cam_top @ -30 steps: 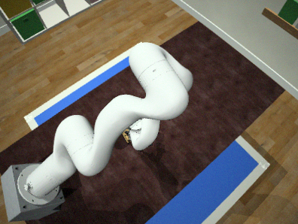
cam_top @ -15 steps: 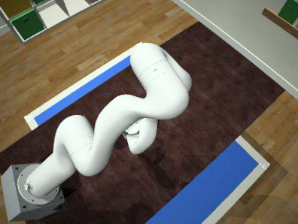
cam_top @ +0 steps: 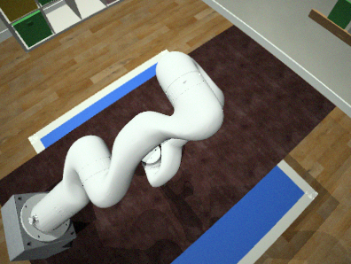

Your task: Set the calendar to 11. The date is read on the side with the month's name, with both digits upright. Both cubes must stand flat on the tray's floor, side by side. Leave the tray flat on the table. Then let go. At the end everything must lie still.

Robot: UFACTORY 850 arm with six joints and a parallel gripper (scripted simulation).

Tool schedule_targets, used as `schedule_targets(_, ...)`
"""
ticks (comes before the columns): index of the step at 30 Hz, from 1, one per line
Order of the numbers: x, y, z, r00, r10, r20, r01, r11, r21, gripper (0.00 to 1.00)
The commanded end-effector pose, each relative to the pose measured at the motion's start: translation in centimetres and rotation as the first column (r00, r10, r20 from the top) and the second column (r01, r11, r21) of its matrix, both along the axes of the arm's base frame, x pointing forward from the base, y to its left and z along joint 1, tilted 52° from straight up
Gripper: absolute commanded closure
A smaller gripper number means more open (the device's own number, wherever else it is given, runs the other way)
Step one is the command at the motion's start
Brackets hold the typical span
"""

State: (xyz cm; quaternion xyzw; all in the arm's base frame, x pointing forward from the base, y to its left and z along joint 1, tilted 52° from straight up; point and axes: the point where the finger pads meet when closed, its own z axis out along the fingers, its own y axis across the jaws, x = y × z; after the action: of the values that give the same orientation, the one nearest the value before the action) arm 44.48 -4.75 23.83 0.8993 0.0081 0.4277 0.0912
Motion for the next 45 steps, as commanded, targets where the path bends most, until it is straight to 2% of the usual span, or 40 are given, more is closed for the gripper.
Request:
schedule_targets(1, -0.8, -0.4, -1.0, 1.0, -0.004, 0.008, 0.004, 1.0, 0.022, 0.0)
schedule_targets(4, -0.9, -0.4, -1.0, 0.999, -0.03, 0.014, 0.029, 0.998, 0.054, 0.0)
schedule_targets(9, -1.1, -0.5, -1.3, 0.99, -0.142, 0.028, 0.134, 0.972, 0.193, 0.0)
schedule_targets(11, -2.2, -0.9, -2.5, 0.989, -0.144, 0.028, 0.136, 0.971, 0.196, 0.0)
schedule_targets(19, -2.6, -1.1, -3.0, 0.987, -0.157, 0.029, 0.148, 0.966, 0.212, 0.0)
schedule_targets(25, -2.9, -1.2, -3.4, 0.959, -0.284, 0.023, 0.256, 0.895, 0.365, 0.0)
schedule_targets(28, -4.2, -1.8, -4.9, 0.959, -0.284, 0.023, 0.256, 0.895, 0.365, 0.0)
schedule_targets(34, -4.3, -1.8, -5.0, 0.959, -0.284, 0.023, 0.256, 0.895, 0.365, 0.0)
schedule_targets(45, -2.4, -2.2, -6.5, 0.959, -0.284, 0.023, 0.256, 0.895, 0.365, 0.0)
